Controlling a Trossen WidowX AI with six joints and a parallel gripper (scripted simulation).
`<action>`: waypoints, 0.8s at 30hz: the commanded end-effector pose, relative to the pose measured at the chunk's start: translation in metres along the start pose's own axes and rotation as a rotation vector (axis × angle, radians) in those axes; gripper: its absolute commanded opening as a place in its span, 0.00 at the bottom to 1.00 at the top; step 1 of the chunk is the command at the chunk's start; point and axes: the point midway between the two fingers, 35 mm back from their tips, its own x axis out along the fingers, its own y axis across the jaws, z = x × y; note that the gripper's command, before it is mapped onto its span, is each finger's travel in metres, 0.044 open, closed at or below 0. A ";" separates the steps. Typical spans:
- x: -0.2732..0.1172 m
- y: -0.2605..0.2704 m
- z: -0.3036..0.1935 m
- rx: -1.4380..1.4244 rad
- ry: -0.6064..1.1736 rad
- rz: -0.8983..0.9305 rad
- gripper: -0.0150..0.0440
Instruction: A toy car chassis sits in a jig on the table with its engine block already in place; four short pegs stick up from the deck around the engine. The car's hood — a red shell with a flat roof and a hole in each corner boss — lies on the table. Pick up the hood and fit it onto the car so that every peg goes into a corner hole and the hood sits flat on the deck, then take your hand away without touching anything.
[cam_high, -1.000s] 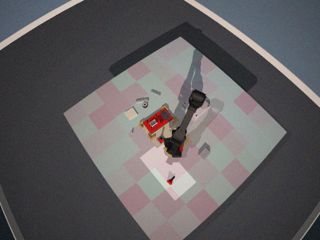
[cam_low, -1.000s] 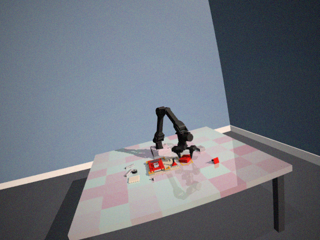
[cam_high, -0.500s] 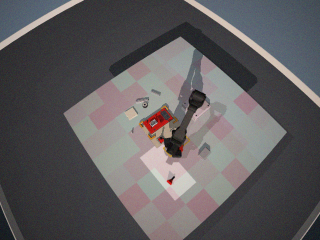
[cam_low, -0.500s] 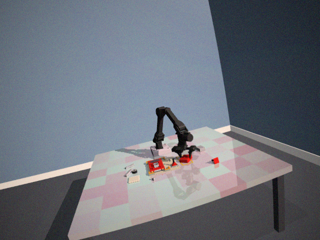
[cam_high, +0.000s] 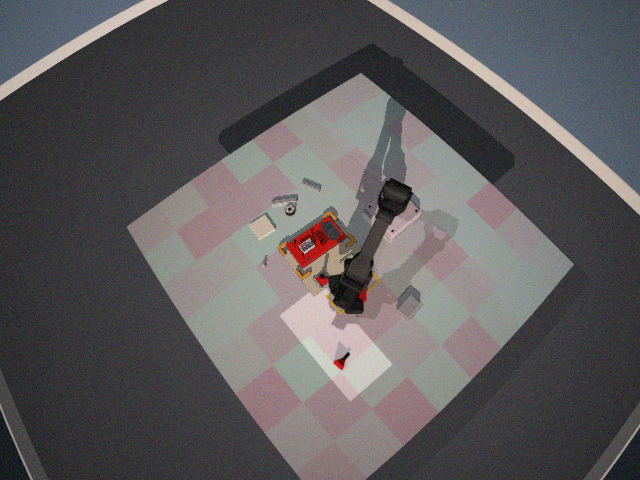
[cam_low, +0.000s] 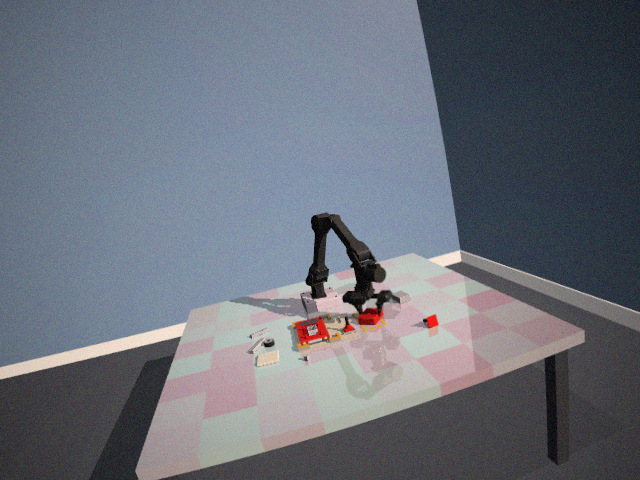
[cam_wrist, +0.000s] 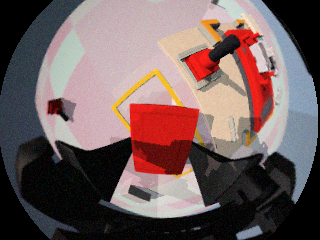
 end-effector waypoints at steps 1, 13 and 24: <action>-0.011 0.003 0.001 -0.002 -0.006 0.011 0.25; -0.042 0.003 0.001 -0.002 -0.006 0.011 0.25; -0.073 0.003 0.001 -0.002 -0.006 0.011 0.25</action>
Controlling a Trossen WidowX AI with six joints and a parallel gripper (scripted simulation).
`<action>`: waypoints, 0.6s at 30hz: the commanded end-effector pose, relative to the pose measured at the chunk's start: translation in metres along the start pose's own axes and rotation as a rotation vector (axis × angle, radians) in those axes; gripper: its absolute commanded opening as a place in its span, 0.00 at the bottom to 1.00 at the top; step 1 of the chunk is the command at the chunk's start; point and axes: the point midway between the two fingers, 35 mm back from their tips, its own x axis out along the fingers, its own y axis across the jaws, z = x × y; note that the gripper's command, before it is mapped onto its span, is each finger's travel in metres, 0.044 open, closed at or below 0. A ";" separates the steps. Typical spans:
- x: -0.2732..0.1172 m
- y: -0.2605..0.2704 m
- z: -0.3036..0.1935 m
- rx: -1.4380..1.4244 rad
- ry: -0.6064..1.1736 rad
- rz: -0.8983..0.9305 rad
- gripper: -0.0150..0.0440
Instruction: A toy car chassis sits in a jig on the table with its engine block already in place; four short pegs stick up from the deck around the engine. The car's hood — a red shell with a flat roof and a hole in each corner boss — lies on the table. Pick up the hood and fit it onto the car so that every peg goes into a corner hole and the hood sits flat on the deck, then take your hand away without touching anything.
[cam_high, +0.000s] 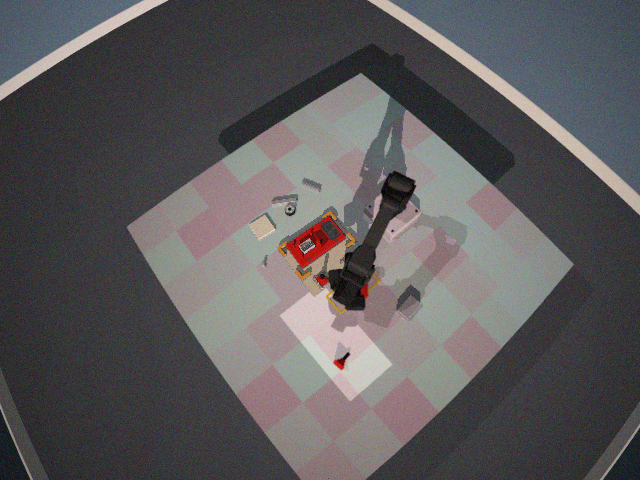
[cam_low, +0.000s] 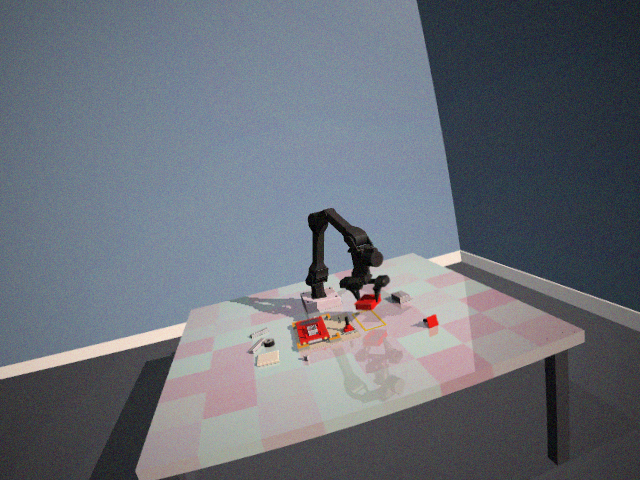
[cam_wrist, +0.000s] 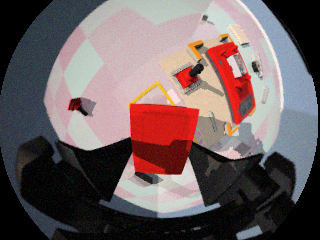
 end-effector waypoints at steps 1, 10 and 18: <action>-0.016 0.003 0.001 -0.005 -0.005 0.012 0.25; -0.031 0.003 0.001 -0.005 -0.006 0.012 0.25; -0.028 -0.003 0.008 -0.025 -0.003 0.002 0.25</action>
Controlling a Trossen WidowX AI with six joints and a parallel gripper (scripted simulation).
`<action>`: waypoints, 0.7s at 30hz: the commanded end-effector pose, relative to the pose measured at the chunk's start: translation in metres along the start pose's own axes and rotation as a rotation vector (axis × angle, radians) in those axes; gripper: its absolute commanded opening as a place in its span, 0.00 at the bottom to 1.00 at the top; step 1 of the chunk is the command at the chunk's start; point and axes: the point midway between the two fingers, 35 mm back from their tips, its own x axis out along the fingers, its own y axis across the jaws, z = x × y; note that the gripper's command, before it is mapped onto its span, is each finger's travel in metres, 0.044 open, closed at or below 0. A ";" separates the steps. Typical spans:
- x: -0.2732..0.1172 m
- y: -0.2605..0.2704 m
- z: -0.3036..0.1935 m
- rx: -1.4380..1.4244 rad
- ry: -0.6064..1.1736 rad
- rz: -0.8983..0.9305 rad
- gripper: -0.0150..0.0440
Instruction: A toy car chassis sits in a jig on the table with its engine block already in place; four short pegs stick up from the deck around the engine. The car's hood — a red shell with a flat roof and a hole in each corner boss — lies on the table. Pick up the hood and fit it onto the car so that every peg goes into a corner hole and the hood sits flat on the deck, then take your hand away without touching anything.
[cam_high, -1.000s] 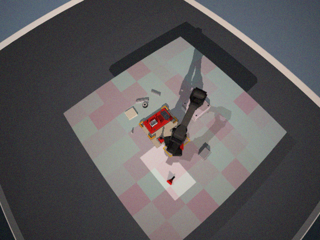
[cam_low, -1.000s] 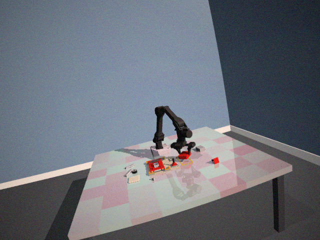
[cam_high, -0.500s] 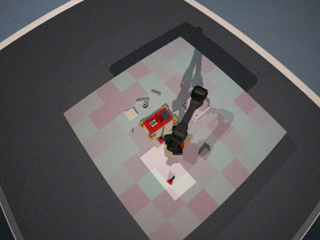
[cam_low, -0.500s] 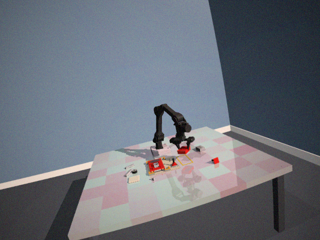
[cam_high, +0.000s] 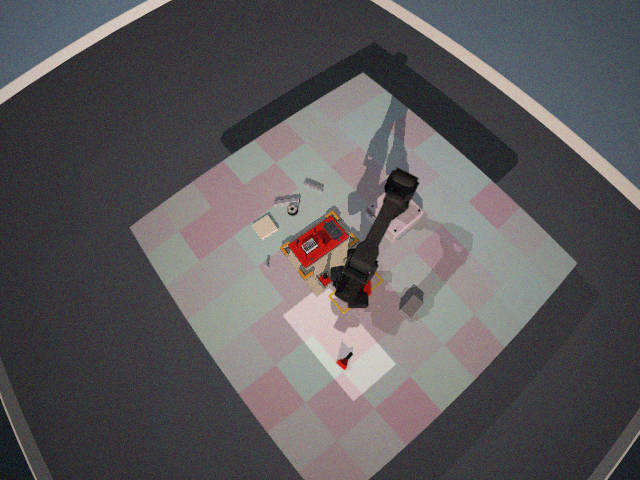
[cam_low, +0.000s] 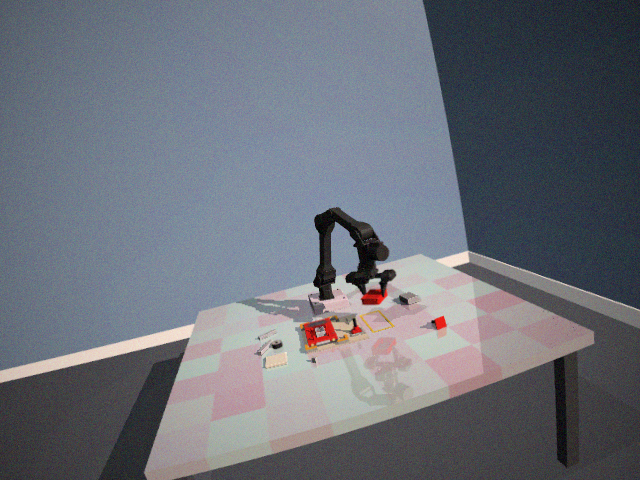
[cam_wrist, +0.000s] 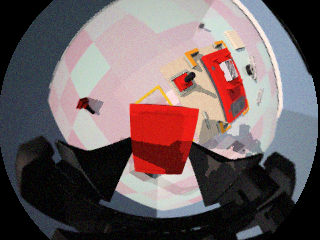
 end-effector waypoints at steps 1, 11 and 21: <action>0.000 -0.005 0.009 -0.025 -0.002 0.000 0.25; -0.001 -0.023 0.038 -0.123 -0.006 -0.003 0.25; -0.002 -0.045 0.067 -0.219 -0.008 -0.006 0.25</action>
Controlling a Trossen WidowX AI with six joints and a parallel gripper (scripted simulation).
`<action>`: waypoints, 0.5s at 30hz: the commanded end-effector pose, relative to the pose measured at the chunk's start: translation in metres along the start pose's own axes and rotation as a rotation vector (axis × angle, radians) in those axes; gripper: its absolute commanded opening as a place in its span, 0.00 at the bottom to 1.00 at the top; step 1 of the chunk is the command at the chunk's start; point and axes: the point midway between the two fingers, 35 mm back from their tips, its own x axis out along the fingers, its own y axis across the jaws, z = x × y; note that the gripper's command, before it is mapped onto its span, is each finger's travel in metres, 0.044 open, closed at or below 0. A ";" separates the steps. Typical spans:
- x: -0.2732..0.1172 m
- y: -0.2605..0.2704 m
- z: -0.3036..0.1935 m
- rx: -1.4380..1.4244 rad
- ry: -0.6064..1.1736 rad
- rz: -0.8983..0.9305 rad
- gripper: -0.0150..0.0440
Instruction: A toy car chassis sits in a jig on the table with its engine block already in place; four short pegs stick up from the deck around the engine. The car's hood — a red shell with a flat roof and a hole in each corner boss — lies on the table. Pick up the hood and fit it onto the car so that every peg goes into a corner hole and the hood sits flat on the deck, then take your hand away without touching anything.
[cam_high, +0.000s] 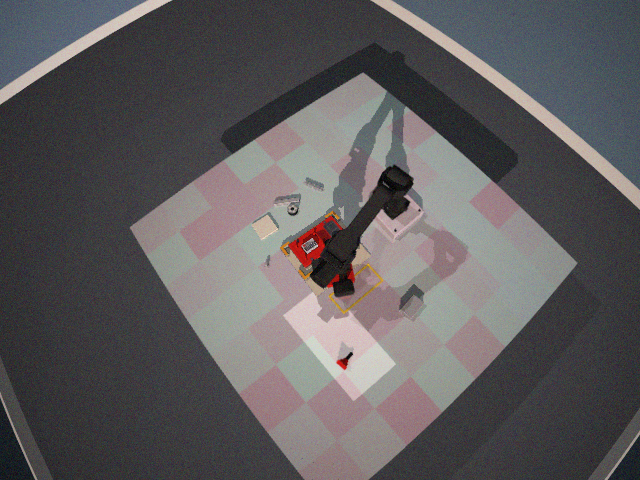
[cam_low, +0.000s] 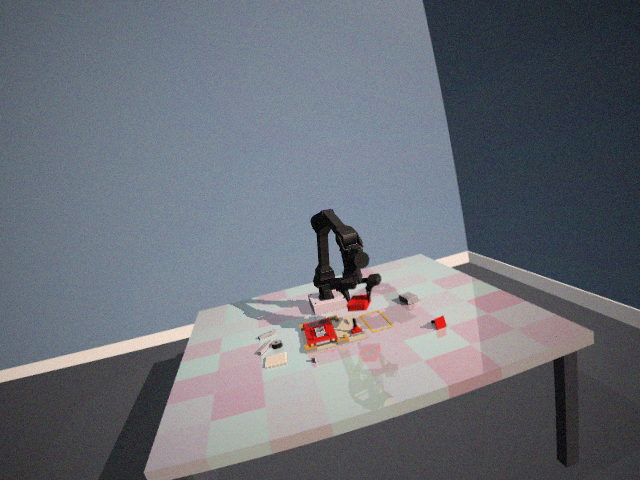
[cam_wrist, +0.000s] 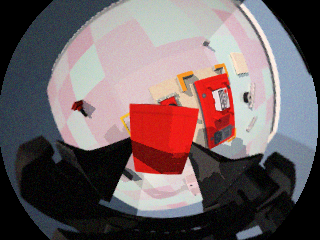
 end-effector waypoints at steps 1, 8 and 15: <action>-0.001 -0.012 0.010 -0.046 0.003 0.001 0.25; -0.001 -0.032 0.025 -0.113 0.002 0.000 0.25; -0.002 -0.054 0.038 -0.181 0.001 -0.001 0.25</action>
